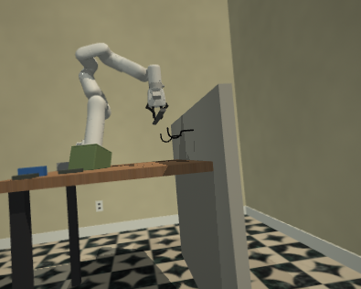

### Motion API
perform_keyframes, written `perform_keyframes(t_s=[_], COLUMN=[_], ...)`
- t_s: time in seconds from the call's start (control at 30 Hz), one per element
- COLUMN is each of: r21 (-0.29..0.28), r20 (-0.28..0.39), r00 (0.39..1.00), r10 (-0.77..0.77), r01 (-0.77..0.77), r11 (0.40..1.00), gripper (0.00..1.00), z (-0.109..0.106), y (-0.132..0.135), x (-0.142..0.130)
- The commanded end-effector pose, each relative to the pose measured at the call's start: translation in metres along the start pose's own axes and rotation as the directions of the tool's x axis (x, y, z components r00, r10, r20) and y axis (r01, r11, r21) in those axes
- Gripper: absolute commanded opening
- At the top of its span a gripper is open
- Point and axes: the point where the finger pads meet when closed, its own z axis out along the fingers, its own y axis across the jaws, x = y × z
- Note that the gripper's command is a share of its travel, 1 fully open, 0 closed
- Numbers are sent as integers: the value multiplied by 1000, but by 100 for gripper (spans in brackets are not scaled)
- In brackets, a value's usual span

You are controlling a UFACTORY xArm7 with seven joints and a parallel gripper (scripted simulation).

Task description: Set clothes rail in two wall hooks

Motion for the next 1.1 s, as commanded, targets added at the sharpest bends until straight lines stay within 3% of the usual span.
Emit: perform_keyframes(t_s=[0.0,1.07], r21=[4,4], r20=[-1,-1], r00=[1000,1000], r10=[0,0], r01=[0,0], r11=[1000,1000], gripper=[0,0], z=[-1,-2], y=[-11,-62], x=[0,1])
